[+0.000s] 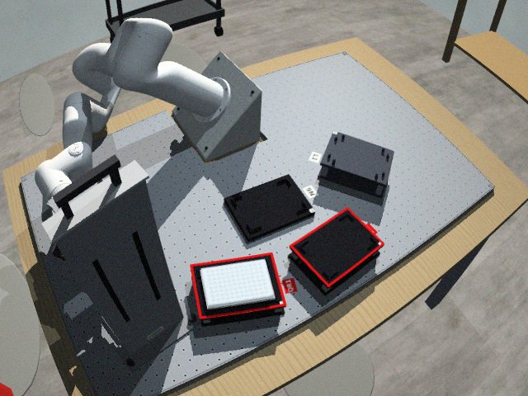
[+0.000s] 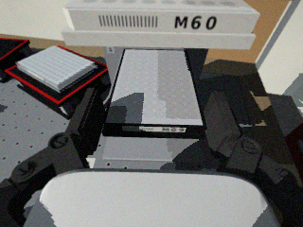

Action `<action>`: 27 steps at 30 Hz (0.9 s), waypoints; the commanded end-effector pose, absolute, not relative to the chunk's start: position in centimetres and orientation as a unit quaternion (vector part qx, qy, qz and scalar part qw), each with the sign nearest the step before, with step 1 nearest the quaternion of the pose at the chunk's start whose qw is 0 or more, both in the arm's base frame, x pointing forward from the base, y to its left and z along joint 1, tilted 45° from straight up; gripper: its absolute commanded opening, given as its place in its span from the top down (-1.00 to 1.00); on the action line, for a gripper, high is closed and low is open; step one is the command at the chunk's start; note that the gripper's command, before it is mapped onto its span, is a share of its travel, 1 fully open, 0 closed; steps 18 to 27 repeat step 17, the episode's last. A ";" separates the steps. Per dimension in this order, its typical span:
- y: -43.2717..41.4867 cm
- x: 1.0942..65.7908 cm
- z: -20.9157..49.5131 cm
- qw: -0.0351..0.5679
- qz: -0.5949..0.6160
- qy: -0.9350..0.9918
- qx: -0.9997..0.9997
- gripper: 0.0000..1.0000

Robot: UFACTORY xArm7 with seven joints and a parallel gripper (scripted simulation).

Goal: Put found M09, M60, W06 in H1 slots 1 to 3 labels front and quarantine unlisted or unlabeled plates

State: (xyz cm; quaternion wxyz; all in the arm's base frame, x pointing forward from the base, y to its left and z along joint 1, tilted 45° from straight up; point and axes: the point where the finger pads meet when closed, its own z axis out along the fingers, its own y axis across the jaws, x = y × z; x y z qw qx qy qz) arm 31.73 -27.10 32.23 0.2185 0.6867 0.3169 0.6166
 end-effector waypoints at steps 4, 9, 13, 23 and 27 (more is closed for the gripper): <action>-27.0 31.4 32.3 0.219 0.616 0.318 0.686 -1.00; -27.1 30.6 32.5 0.219 0.616 0.318 0.686 -1.00; -27.2 29.9 32.6 0.219 0.616 0.318 0.686 -1.00; -27.2 29.6 32.6 0.219 0.616 0.318 0.686 -1.00; -27.2 29.6 32.6 0.219 0.616 0.318 0.686 -1.00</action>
